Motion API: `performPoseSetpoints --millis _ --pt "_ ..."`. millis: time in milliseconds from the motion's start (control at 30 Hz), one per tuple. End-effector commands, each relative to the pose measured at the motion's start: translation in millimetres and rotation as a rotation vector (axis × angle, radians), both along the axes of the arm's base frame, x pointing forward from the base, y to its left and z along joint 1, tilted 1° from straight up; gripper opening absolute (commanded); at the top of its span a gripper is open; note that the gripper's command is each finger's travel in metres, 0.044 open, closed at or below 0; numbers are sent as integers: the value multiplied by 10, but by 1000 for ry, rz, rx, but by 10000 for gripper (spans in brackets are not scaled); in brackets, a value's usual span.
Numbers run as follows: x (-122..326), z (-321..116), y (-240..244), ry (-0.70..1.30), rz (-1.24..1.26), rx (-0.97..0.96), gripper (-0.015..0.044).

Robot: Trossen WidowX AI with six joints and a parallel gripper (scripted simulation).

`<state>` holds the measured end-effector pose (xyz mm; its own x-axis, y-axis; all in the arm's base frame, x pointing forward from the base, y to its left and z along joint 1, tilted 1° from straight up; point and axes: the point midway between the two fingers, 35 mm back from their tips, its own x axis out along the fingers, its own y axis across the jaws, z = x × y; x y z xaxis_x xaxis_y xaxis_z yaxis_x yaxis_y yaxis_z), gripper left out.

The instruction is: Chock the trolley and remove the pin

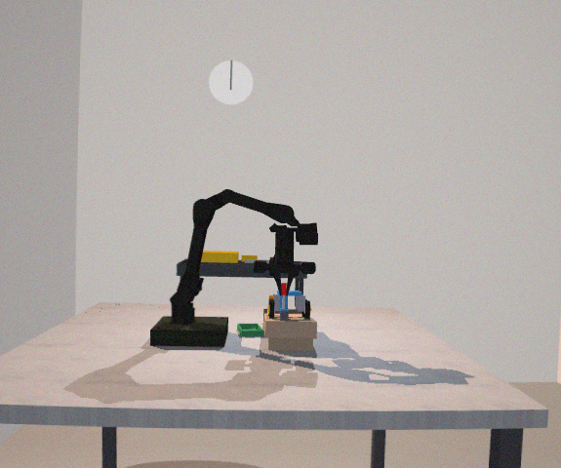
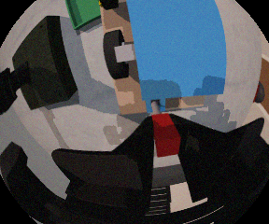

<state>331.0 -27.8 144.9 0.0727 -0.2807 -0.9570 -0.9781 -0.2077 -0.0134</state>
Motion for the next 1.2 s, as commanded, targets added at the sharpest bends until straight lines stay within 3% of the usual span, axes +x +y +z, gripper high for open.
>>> performPoseSetpoints --millis 0,1167 --pt "7 47 -6 -6 -5 -7 0" --pt "68 208 -279 -6 -5 -9 0"
